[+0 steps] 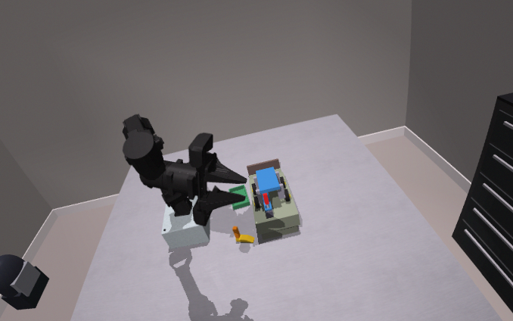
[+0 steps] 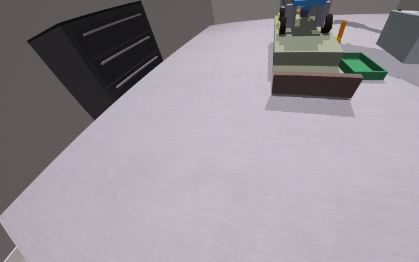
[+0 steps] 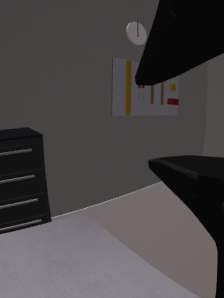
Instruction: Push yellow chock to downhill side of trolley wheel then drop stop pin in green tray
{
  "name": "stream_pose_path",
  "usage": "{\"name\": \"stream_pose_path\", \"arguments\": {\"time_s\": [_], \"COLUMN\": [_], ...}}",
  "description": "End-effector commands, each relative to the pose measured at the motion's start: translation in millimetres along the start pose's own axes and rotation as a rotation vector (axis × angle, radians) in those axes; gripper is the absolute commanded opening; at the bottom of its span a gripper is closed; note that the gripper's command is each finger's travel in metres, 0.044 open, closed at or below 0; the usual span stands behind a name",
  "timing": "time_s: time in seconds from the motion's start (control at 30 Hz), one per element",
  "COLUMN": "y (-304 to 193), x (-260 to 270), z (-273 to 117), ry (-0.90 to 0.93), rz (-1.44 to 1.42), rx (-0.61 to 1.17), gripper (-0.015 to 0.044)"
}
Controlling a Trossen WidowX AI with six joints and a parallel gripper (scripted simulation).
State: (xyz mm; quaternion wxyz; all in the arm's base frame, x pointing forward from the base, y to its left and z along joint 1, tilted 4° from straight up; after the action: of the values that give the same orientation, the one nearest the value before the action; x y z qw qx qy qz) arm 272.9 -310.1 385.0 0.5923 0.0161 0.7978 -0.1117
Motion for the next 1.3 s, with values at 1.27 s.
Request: {"name": "stream_pose_path", "arguments": {"time_s": [1.27], "y": [165], "x": [164], "z": [38], "ry": [0.588], "rz": [2.086], "rx": [0.684], "gripper": [0.019]}}
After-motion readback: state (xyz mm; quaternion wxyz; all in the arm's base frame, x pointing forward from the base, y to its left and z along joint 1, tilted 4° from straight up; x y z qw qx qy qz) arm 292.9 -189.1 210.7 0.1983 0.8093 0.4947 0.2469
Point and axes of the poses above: the point midway between the two fingers, 35 mm back from their tips, its own z axis out along the fingers, its own x axis across the jaws, y = z × x, the point moved 4 cm from there along -z, back along the fingers
